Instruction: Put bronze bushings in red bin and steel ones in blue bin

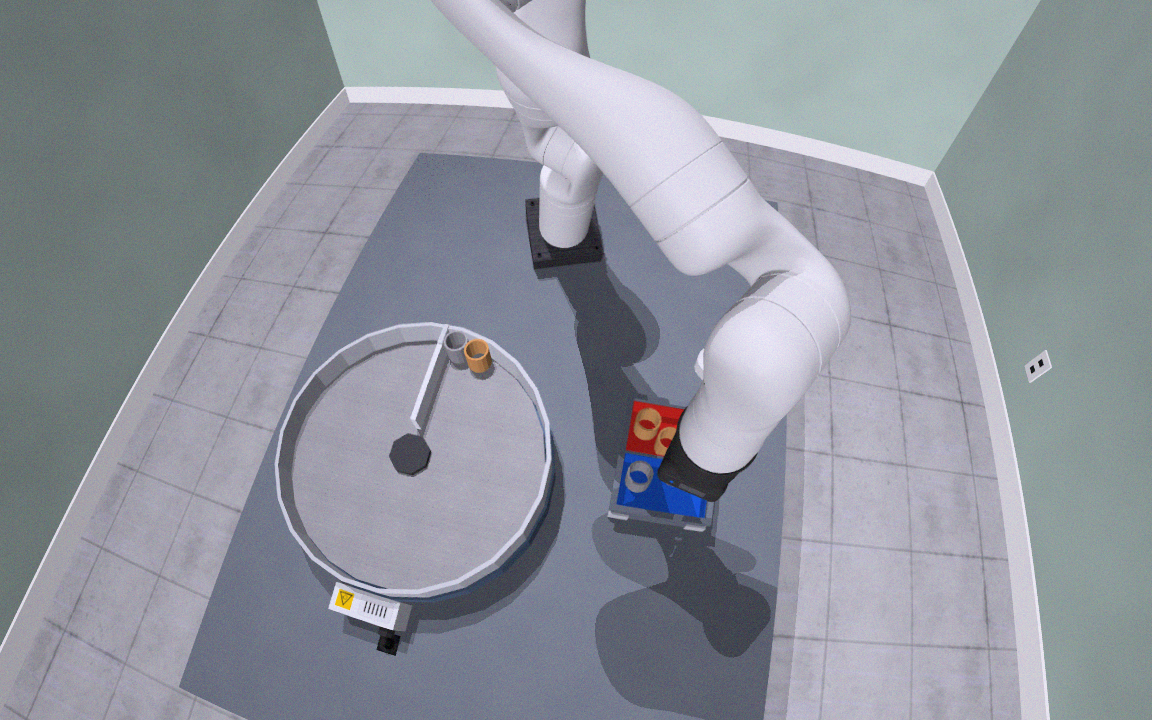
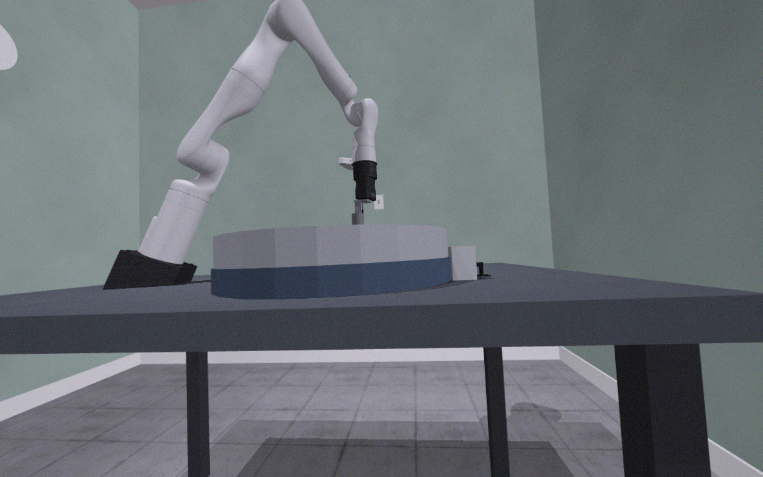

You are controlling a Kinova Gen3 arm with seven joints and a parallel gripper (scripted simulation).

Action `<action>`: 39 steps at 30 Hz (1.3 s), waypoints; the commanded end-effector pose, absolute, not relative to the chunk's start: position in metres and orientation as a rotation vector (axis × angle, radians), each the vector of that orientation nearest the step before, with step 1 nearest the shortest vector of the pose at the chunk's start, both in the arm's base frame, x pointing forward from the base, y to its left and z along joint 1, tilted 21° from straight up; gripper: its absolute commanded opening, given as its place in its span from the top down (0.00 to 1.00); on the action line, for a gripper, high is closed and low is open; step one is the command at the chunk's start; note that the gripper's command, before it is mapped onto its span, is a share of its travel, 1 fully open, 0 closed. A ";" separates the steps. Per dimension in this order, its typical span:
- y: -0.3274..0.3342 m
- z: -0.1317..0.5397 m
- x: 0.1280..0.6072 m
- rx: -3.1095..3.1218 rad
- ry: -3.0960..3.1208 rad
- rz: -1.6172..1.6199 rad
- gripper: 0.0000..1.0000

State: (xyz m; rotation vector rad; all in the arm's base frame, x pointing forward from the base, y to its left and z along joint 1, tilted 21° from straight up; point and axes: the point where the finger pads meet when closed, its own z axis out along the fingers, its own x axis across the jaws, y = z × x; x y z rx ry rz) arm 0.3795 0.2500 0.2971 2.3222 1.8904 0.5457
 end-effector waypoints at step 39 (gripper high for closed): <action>0.264 0.212 0.411 2.321 1.889 0.548 1.00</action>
